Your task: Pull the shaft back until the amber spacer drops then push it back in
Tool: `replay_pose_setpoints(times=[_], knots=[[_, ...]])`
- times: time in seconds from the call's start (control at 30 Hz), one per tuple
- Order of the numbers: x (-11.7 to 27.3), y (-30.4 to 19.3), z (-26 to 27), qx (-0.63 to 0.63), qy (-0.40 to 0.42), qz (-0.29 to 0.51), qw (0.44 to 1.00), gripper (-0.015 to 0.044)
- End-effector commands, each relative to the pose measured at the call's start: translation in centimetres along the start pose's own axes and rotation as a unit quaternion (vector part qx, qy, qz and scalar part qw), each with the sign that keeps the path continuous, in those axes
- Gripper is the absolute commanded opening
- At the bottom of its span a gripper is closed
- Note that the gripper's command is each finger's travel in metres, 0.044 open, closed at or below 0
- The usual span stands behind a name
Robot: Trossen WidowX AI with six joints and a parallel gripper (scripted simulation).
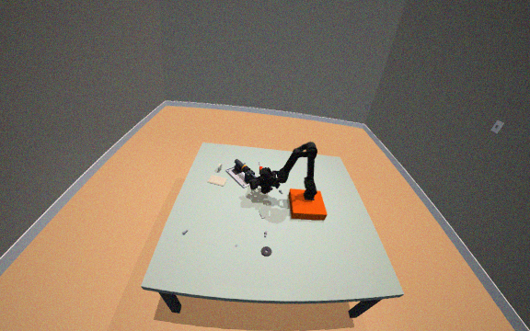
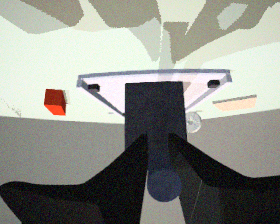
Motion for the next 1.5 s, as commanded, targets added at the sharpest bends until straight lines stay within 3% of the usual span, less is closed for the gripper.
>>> replay_pose_setpoints(times=[0.0, 1.47], knots=[[0.06, 0.06, 0.06, -0.001, 0.001, 0.0, 1.0, 0.0], [0.4, 0.26, 0.1, -0.001, 0.001, 0.0, 1.0, 0.0]])
Point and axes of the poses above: the point midway between the two fingers, 35 mm back from their tips, its own x axis back along the fingers, its own z axis across the jaws, y = z × x, the point moved 9 cm from there along x, back along the fingers, and after that the axes turned 11 degrees about -x, right-handed, at the moved point
